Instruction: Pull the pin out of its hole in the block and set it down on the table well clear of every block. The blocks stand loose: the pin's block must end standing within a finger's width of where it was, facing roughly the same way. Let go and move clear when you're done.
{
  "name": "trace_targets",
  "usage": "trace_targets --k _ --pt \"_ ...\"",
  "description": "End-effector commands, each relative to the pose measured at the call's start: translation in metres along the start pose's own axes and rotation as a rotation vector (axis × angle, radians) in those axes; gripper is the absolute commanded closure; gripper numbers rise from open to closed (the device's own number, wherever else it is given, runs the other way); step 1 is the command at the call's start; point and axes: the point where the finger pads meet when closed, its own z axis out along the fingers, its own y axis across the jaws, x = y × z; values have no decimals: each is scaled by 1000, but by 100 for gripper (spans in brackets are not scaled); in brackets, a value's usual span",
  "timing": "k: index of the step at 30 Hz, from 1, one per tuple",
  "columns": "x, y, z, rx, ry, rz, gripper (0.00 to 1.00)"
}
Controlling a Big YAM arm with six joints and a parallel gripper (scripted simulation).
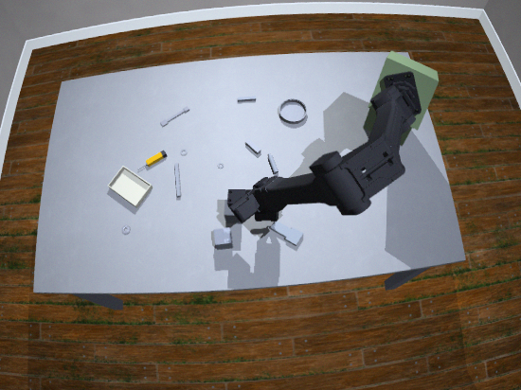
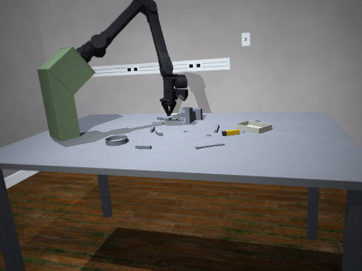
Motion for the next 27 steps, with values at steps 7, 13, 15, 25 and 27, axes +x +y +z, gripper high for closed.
trace_targets --k 7,13,15,25,27 --pt "-4 14 -7 -26 -20 -17 100" --pt "-5 14 -7 -26 -18 -16 100" --pt "-5 14 -7 -26 -18 -16 100" --pt "-2 12 -6 -26 -18 -15 100" --pt "-1 12 -6 -26 -18 -15 100"
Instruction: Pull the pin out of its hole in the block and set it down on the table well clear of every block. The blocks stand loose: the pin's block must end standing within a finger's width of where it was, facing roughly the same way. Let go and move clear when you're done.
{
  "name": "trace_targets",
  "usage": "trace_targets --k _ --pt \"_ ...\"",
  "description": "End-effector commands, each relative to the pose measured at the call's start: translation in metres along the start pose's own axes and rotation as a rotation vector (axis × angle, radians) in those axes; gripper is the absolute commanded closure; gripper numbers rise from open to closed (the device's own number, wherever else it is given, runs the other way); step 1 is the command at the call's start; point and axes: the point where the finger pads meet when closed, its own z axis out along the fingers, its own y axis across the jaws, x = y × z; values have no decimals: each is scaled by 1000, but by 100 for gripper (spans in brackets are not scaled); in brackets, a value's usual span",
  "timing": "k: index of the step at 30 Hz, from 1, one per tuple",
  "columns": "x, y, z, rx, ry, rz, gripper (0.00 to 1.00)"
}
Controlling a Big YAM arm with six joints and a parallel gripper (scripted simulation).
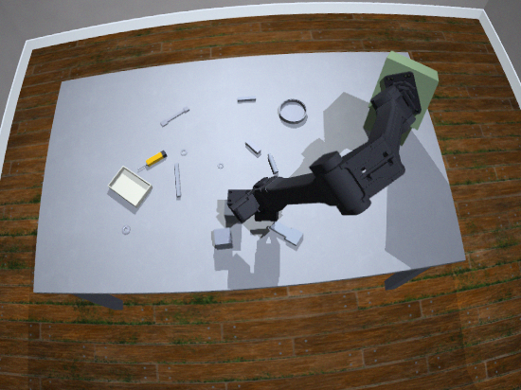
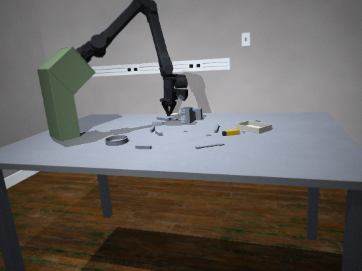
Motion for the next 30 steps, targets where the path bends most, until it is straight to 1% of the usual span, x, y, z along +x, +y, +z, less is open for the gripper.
trace_targets --k 1,30 --pt "-1 11 -6 -22 -17 -14 100" --pt "5 11 -4 -23 -12 -13 100"
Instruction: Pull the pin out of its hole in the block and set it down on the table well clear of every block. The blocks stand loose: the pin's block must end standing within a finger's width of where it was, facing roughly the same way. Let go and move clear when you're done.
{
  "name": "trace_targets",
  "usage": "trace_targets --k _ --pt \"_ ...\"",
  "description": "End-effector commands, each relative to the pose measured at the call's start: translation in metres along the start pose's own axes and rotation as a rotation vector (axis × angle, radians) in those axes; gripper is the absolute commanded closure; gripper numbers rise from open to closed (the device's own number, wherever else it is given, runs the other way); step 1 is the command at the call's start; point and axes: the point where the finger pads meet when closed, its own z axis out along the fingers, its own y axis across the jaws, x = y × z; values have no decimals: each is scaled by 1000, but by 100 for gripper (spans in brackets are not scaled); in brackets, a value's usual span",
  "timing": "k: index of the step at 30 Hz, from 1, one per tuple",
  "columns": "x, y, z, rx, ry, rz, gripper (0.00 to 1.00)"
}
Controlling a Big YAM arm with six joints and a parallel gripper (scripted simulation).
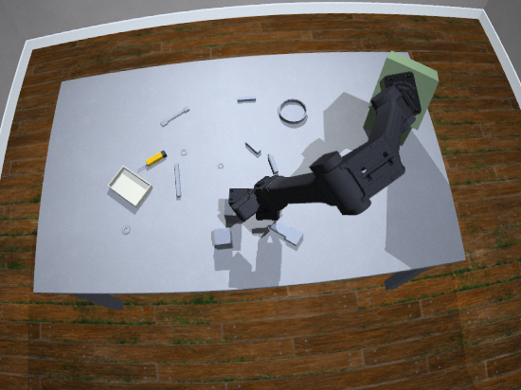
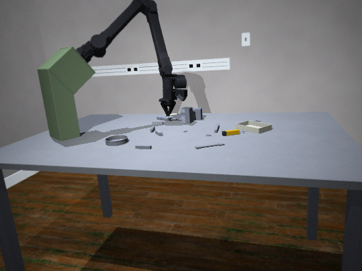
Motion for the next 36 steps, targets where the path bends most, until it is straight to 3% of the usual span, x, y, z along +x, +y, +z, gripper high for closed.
trace_targets --k 1,36 --pt "1 14 -4 -23 -13 -19 100" --pt "3 17 -14 -32 63 -30 100"
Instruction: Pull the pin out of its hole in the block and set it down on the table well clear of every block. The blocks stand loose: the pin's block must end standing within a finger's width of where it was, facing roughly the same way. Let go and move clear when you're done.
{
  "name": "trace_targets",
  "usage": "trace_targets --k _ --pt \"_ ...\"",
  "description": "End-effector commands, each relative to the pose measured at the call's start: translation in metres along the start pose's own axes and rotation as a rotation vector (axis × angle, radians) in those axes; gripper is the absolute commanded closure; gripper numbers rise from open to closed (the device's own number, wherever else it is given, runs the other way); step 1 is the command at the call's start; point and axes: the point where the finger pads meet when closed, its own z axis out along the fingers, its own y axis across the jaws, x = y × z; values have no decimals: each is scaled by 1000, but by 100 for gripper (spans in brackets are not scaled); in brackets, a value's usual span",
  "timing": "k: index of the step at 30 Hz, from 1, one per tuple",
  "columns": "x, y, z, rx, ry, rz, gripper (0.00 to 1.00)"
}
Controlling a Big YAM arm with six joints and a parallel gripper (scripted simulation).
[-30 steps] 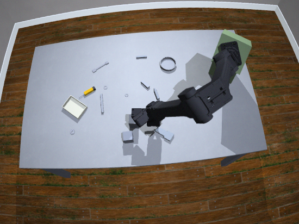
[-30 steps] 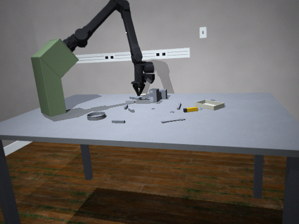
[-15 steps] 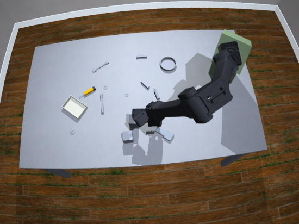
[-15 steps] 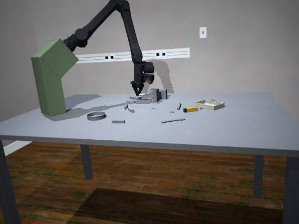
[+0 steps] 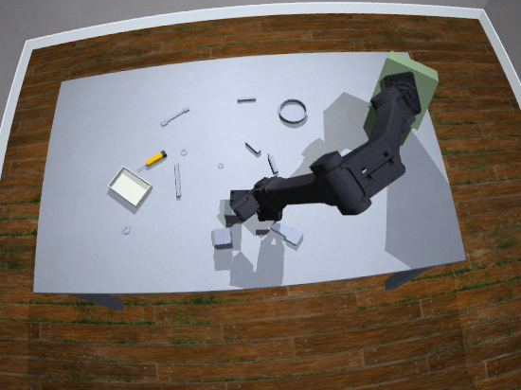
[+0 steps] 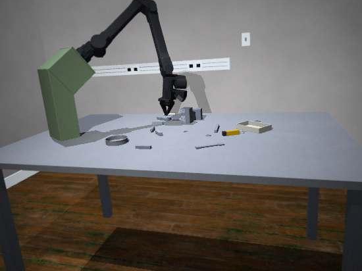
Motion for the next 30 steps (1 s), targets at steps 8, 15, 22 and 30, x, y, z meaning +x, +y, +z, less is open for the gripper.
trace_targets --k 8,15,22,30 --pt "-10 13 -18 -19 8 -30 100" --pt "-10 13 -18 -19 9 -30 100" --pt "-13 7 -22 -21 14 -18 100" --pt "-14 7 -22 -21 14 -17 100"
